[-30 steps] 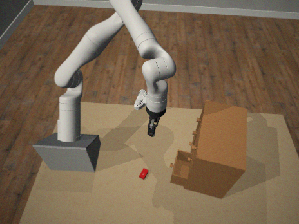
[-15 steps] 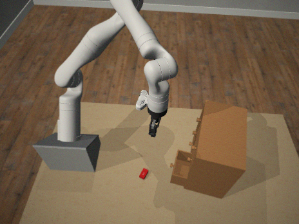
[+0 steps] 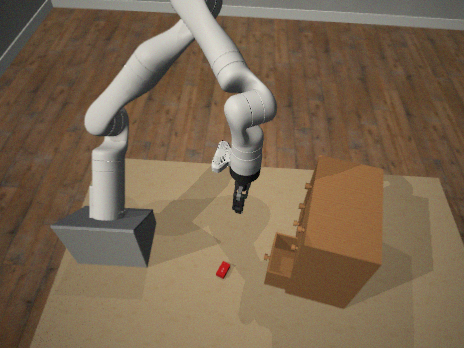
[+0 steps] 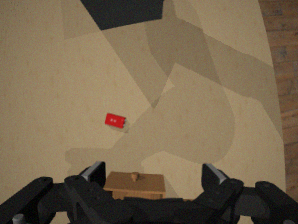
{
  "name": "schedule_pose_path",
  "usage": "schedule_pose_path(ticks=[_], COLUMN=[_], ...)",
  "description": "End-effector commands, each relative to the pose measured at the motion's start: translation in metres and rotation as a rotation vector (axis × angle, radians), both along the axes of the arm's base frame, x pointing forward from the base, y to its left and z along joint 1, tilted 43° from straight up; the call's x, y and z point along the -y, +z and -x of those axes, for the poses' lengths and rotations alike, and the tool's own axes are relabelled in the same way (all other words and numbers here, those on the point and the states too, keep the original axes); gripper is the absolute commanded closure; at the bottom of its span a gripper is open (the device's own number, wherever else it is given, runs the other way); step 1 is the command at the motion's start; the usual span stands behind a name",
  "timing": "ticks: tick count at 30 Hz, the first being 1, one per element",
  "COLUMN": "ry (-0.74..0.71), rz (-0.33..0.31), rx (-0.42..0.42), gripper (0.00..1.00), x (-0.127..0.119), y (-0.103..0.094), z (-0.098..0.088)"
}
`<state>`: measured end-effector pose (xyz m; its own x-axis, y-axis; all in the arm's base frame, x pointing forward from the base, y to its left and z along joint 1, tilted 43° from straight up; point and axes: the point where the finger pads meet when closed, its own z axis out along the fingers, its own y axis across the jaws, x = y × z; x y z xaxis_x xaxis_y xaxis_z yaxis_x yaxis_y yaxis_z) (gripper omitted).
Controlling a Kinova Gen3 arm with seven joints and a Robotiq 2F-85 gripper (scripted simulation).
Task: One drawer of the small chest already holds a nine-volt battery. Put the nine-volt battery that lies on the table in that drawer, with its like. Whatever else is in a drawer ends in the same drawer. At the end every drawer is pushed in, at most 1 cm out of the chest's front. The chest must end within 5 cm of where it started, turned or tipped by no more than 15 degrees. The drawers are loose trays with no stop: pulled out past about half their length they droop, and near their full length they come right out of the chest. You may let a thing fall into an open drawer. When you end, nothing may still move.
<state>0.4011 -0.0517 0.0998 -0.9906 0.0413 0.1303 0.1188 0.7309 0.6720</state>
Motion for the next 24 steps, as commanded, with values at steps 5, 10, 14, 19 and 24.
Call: schedule_pose_path(ticks=[5,10,14,19,24], ry=[0.014,0.039,0.065,0.103,0.13], rz=[0.0,-0.001,-0.002,-0.004,-0.005], rx=[0.015,0.038,0.061,0.097,0.122], gripper=[0.0,0.0,0.0,0.0,0.0], x=[0.0002,-0.0008,-0.0017,-0.0031,-0.004], y=[-0.0006,-0.0019,-0.0032,-0.0052,-0.0066], z=[-0.0011,-0.0025,-0.0039,-0.006,-0.0074])
